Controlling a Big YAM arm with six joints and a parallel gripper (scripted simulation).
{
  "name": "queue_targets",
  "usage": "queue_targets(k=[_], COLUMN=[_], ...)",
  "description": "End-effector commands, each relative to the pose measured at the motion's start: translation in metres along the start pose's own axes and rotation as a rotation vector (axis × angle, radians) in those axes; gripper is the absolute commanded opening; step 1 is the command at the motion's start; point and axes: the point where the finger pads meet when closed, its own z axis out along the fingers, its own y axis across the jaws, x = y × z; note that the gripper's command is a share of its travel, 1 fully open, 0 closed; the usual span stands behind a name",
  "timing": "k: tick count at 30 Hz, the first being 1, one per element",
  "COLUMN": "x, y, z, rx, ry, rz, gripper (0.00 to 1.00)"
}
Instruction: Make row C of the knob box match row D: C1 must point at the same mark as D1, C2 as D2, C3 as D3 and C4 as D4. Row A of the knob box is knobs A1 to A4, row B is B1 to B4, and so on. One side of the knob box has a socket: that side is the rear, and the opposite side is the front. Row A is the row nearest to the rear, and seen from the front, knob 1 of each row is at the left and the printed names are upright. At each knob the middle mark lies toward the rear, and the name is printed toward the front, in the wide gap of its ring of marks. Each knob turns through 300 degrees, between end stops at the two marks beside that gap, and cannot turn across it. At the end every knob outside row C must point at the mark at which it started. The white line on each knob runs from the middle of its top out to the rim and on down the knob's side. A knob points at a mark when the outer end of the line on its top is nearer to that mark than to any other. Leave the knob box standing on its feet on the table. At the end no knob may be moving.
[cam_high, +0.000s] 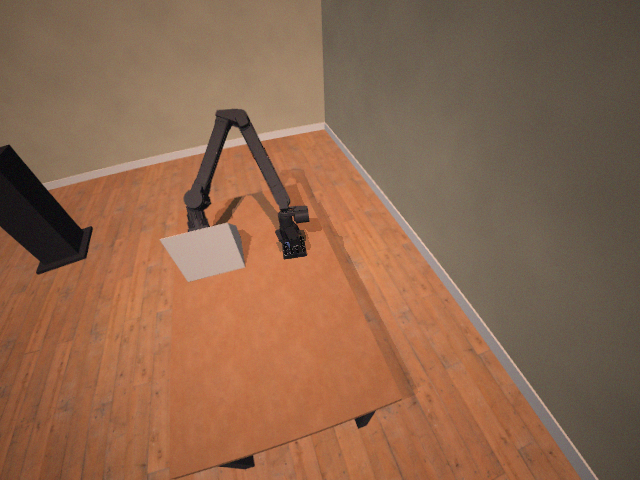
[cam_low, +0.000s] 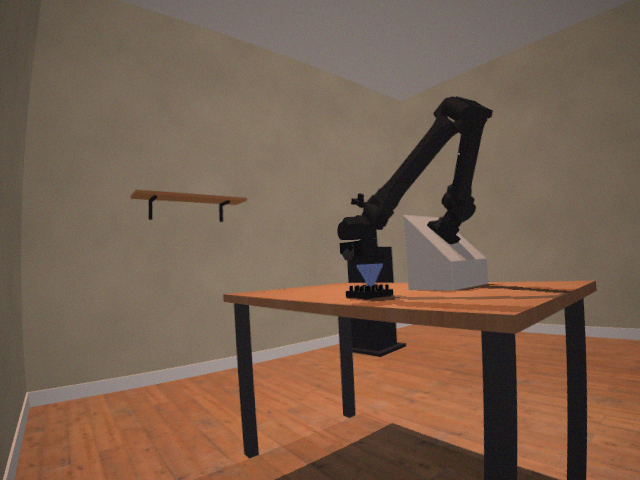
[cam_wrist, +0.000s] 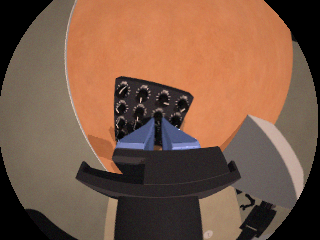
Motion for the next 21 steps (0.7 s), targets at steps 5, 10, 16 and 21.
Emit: queue_targets(k=[5,10,16,21], x=[-0.0023,-0.0023,-0.0023,-0.0023], y=[0.0036,0.0037,0.0037,0.0037], z=[0.0025,0.0025,0.0025,0.0025], rx=[-0.004,-0.004,-0.004,-0.004], ry=[-0.001,-0.001,-0.002,-0.002], rz=[0.007,-0.012,-0.043,-0.092], gripper=[0.09,0.09,0.09,0.09])
